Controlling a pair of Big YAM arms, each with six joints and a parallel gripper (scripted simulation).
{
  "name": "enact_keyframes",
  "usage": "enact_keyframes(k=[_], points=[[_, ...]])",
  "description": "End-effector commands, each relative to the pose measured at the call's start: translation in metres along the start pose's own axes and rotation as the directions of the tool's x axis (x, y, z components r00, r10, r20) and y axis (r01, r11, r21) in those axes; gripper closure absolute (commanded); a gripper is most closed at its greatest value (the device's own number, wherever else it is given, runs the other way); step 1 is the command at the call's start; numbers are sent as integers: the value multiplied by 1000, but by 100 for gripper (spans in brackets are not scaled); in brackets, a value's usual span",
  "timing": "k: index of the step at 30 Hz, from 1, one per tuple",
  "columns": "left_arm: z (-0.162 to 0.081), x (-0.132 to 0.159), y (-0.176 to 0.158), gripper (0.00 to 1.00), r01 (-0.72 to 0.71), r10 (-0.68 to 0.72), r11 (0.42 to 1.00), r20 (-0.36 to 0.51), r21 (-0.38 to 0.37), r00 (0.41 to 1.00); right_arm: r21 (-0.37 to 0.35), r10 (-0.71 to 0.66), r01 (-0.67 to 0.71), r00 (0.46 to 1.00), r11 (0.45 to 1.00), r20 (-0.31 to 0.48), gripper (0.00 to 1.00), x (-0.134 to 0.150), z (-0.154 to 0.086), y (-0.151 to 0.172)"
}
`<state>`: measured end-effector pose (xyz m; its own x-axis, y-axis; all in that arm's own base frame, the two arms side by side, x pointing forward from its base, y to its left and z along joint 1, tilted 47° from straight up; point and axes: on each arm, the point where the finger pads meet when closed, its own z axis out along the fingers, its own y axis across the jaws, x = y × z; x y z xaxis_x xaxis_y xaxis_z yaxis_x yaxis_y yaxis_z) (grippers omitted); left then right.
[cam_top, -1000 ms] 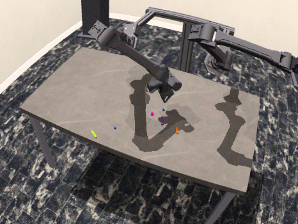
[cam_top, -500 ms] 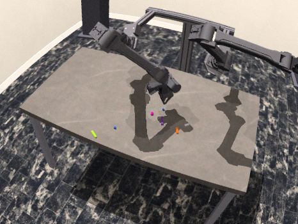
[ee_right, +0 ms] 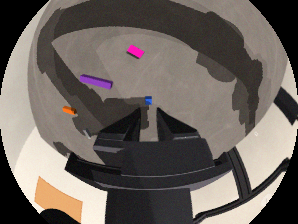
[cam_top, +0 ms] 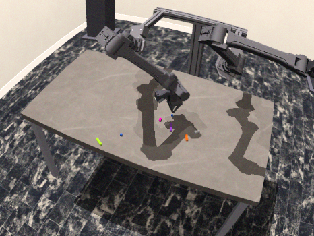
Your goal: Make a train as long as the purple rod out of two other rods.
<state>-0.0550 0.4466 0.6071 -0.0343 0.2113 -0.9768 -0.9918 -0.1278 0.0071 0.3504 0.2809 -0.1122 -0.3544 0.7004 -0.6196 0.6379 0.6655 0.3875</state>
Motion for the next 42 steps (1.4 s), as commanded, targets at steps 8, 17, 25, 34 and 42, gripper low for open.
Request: enact_keyframes(k=[8,17,25,34,42], points=[[-6,-8,4,0,6,-6,1000,23,-5,1000,5,-10,10,1000,1000,2,77,-1,18,1],[-6,-8,4,0,6,-6,1000,23,-5,1000,8,-17,17,1000,1000,2,77,-1,24,-2],[-6,-8,4,0,6,-6,1000,23,-5,1000,0,-12,12,1000,1000,1,77,-1,22,3],[-6,-8,4,0,6,-6,1000,23,-5,1000,3,-15,15,1000,1000,1,77,-1,22,1],[-6,-8,4,0,6,-6,1000,23,-5,1000,3,-15,15,1000,1000,1,77,-1,22,1]])
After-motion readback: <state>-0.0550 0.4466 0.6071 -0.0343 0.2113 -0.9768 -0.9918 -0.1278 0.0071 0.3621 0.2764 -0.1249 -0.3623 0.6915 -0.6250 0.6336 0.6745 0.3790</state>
